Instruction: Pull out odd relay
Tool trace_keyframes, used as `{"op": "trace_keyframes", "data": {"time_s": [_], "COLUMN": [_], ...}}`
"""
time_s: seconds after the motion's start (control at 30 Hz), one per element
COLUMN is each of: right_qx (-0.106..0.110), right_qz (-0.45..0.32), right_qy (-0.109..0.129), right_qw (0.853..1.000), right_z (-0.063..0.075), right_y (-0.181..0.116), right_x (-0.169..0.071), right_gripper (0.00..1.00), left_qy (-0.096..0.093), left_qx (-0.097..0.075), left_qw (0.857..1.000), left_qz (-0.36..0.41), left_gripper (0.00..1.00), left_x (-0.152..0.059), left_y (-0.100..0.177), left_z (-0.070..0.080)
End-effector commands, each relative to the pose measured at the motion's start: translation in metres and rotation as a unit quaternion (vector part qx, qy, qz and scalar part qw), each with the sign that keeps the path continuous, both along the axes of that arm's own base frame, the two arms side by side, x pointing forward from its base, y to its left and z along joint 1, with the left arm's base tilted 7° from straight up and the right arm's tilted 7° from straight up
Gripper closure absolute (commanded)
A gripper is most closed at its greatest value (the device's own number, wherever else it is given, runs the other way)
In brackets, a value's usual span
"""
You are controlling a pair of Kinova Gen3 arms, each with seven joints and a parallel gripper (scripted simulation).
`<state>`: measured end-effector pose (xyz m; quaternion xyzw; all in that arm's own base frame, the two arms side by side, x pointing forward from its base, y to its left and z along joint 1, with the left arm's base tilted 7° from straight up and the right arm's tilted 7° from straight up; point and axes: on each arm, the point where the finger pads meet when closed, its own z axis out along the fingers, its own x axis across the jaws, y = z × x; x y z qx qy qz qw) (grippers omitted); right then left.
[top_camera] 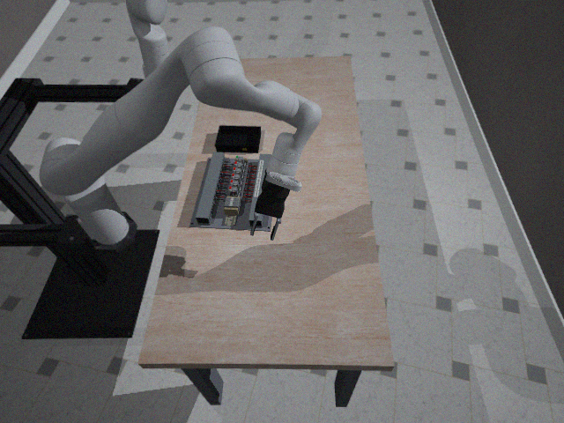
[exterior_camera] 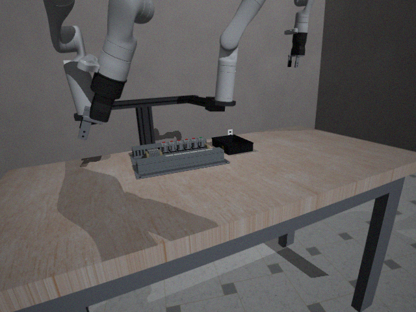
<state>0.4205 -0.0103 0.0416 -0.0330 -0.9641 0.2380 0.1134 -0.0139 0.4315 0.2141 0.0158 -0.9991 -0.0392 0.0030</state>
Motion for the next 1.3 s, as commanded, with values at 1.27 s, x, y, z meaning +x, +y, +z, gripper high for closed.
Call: {"op": "trace_keyframes", "data": {"time_s": [1.27], "right_qx": [0.113], "right_qz": [0.019], "right_qy": [-0.123], "right_qw": [0.986], "right_z": [-0.054], "right_y": [0.223], "right_x": [-0.047], "right_gripper": [0.02], "left_qy": [0.000], "left_qx": [0.001], "left_qw": [1.000], "left_qz": [0.000], "left_gripper": [0.00], "left_x": [0.000], "left_y": [0.000], "left_z": [0.001]}}
